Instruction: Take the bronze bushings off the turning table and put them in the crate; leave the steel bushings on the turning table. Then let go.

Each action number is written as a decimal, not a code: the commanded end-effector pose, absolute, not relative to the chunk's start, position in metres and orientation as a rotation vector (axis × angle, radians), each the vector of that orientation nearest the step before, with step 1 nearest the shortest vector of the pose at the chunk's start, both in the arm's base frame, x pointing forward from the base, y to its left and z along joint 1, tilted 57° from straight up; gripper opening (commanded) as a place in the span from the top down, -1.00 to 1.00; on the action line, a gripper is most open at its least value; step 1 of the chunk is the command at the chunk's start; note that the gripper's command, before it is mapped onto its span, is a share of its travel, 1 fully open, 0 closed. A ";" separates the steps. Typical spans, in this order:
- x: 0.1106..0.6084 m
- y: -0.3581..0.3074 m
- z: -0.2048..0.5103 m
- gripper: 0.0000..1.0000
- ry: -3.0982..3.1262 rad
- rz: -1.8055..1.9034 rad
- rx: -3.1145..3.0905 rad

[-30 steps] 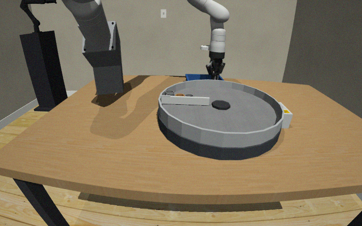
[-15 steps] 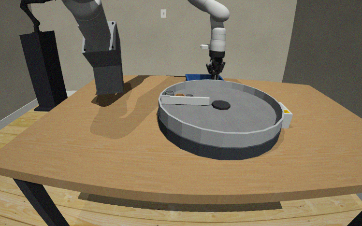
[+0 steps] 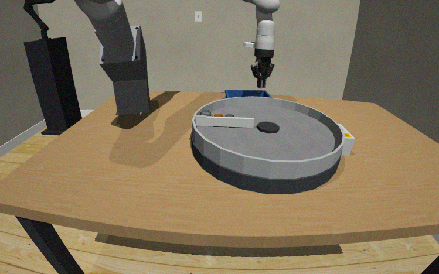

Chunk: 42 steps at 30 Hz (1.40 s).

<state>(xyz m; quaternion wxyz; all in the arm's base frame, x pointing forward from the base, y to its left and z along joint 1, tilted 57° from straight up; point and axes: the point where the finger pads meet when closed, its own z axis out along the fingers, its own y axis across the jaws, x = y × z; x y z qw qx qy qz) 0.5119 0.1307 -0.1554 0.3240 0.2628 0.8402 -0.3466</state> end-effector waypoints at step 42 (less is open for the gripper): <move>0.494 0.170 -0.127 0.69 2.205 -0.906 0.687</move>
